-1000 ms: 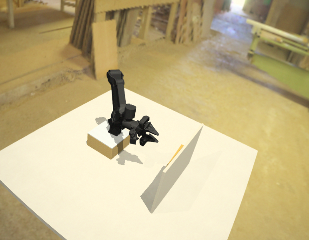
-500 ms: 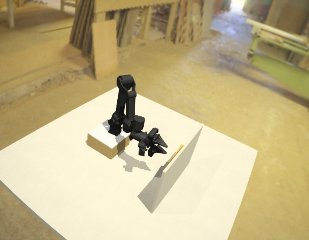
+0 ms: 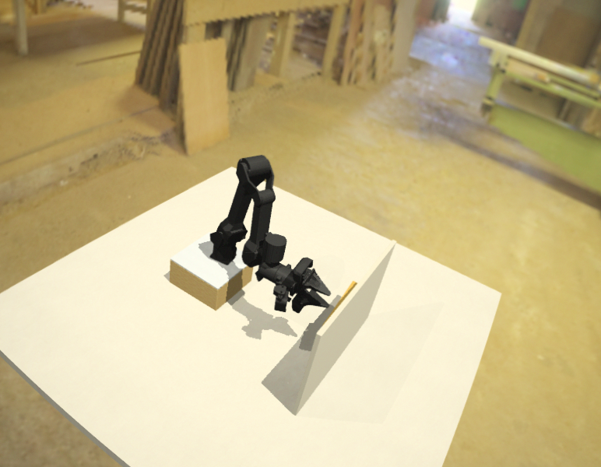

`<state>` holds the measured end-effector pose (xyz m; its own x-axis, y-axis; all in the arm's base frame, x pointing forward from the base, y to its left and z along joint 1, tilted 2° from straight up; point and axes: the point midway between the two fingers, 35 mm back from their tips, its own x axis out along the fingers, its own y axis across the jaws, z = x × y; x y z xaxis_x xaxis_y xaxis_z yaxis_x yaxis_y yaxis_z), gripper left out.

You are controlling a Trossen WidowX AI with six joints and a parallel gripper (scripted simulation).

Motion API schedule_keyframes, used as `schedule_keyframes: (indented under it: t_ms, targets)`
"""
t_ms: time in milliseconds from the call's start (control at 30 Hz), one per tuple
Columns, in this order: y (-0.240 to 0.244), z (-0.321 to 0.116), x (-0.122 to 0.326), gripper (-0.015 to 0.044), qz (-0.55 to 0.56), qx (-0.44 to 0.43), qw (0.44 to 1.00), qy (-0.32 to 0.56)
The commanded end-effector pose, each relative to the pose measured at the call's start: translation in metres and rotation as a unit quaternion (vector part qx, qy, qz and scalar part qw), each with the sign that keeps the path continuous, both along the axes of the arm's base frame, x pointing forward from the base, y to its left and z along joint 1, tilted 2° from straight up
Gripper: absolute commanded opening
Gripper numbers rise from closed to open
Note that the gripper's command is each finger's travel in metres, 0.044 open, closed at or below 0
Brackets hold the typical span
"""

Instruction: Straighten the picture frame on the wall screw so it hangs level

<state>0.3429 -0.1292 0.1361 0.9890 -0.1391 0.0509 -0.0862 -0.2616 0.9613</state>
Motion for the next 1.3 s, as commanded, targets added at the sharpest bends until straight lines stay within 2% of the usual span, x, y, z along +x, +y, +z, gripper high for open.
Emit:
schedule_keyframes:
  t_ms: [0,867,1267]
  targets:
    - [-0.001,0.000,0.001,0.0260,-0.003,-0.002,1.000,-0.001]
    - [-0.007,0.003,0.039,0.0260,-0.003,-0.002,1.000,-0.002]
    - [-0.007,0.004,0.040,0.0260,-0.003,-0.002,1.000,-0.002]
